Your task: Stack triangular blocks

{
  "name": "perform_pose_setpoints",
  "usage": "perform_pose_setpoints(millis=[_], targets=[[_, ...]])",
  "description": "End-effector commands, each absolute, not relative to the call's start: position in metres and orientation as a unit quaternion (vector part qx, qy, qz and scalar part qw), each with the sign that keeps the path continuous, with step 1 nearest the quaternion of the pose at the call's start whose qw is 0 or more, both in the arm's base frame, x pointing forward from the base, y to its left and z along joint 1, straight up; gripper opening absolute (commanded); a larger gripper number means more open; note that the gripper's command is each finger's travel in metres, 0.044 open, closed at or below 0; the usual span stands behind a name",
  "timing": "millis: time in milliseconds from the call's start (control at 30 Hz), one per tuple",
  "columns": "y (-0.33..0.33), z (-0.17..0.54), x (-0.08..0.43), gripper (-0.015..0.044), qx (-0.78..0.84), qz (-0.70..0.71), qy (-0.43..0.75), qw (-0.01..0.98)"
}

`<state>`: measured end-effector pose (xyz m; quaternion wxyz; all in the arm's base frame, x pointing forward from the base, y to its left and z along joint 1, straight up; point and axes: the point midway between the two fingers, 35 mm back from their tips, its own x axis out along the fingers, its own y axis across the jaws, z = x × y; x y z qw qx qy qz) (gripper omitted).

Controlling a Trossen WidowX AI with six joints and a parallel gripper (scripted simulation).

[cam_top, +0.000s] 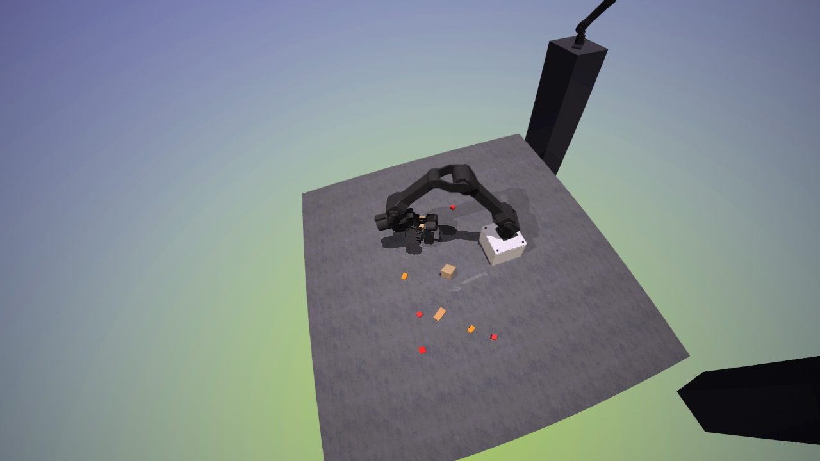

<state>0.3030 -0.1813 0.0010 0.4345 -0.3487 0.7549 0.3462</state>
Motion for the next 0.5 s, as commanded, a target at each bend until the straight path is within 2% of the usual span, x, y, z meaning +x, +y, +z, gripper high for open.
perform_pose_setpoints(millis=[0,333,467], targets=[[-0.173,0.012,0.323,0.044,-0.459,0.187,0.797,0.346],[-0.174,0.012,0.324,0.044,-0.463,0.181,0.797,0.343],[-0.198,-0.016,0.315,0.044,-0.464,0.181,0.796,0.344]])
